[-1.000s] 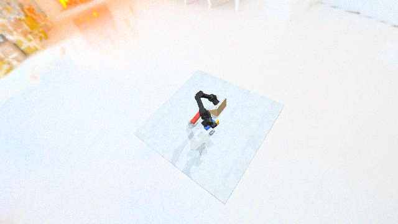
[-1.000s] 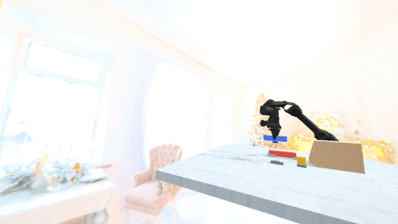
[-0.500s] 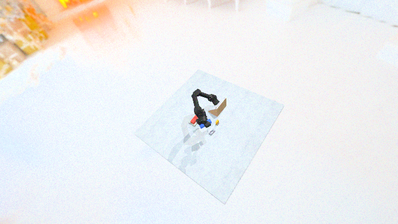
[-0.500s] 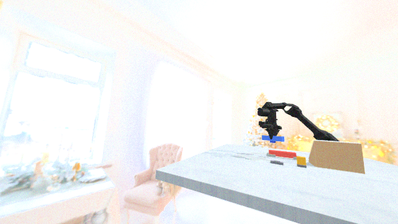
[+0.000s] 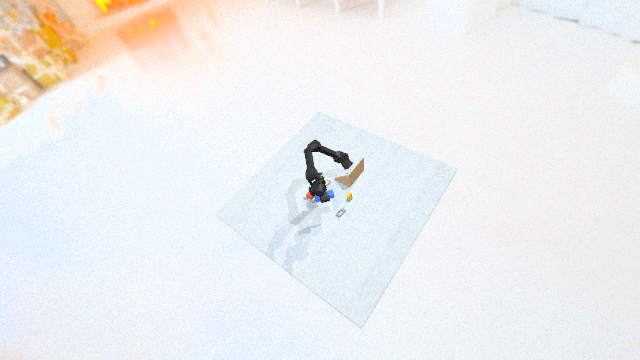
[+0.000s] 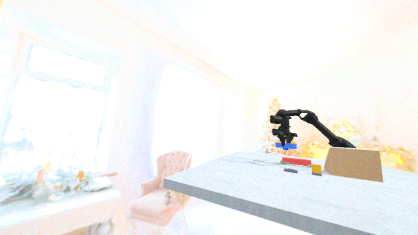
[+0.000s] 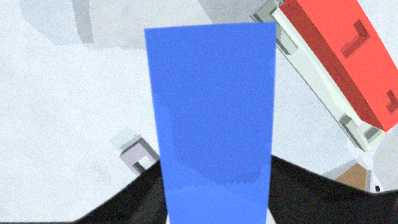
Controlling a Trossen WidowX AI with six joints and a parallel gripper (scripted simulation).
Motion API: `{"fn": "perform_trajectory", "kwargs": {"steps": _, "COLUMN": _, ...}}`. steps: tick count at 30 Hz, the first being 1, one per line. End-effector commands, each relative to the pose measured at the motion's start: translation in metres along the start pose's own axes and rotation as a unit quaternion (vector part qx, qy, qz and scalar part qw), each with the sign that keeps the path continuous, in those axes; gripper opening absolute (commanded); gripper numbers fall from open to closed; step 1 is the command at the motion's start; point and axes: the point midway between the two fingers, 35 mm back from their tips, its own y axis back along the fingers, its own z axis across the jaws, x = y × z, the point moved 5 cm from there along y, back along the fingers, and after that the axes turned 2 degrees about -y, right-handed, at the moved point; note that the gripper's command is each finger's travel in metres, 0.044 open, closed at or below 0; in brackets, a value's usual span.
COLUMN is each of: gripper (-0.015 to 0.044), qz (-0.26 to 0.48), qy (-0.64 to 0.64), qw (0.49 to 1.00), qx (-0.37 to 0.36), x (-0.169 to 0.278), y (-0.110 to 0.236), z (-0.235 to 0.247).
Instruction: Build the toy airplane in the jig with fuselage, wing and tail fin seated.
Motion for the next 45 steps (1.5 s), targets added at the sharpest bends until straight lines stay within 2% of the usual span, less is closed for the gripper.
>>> {"fn": "perform_trajectory", "kwargs": {"steps": 1, "gripper": 0.0000, "qz": -0.002, "qy": -0.029, "qw": 1.000, "qx": 0.001, "x": -0.007, "y": -0.002, "z": -0.010}}
{"fn": "perform_trajectory", "kwargs": {"steps": 23, "gripper": 0.0000, "qz": -0.006, "qy": -0.214, "qw": 0.977, "qx": 0.003, "x": -0.043, "y": -0.015, "z": -0.070}}
{"fn": "perform_trajectory", "kwargs": {"steps": 45, "gripper": 0.0000, "qz": -0.017, "qy": -0.393, "qw": 0.920, "qx": 0.010, "x": -0.062, "y": -0.030, "z": -0.134}}
